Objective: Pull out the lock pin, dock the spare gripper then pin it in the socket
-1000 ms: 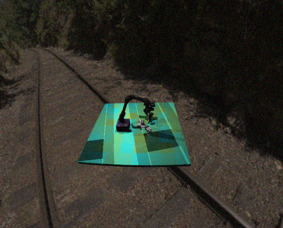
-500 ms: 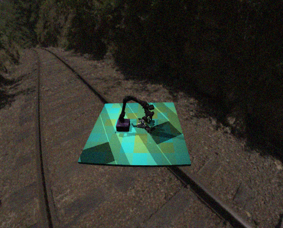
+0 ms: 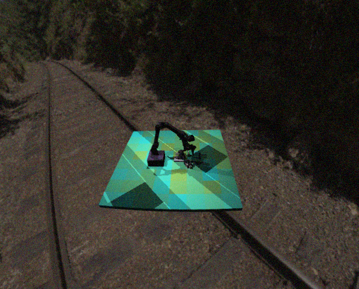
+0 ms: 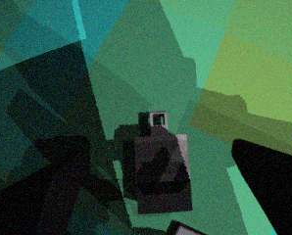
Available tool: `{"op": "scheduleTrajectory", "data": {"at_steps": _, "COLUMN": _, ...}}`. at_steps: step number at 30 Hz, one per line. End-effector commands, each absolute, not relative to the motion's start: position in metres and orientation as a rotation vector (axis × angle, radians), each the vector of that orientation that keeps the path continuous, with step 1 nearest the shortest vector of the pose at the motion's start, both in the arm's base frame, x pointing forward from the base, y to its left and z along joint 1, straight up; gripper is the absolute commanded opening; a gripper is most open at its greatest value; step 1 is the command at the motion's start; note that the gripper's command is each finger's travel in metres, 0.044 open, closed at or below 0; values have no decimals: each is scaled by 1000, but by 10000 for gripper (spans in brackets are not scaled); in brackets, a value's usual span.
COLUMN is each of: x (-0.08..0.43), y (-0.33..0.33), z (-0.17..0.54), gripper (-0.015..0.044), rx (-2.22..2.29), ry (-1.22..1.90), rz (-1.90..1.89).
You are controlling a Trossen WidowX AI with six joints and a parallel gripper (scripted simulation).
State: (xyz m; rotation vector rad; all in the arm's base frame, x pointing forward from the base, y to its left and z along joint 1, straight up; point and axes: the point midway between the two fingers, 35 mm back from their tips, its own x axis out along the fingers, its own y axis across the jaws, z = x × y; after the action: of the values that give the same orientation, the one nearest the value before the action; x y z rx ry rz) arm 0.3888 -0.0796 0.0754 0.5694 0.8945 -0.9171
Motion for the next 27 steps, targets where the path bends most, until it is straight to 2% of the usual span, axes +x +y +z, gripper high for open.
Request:
{"op": "scheduleTrajectory", "data": {"at_steps": 1, "x": 385, "y": -80, "z": 44, "gripper": 440, "rx": 561, "ry": 916, "rz": -934}}
{"op": "scheduleTrajectory", "data": {"at_steps": 5, "x": 383, "y": -78, "z": 15, "gripper": 440, "rx": 562, "ry": 917, "rz": -934}}
{"op": "scheduleTrajectory", "data": {"at_steps": 27, "x": 385, "y": -77, "z": -16, "gripper": 440, "rx": 562, "ry": 917, "rz": -934}}
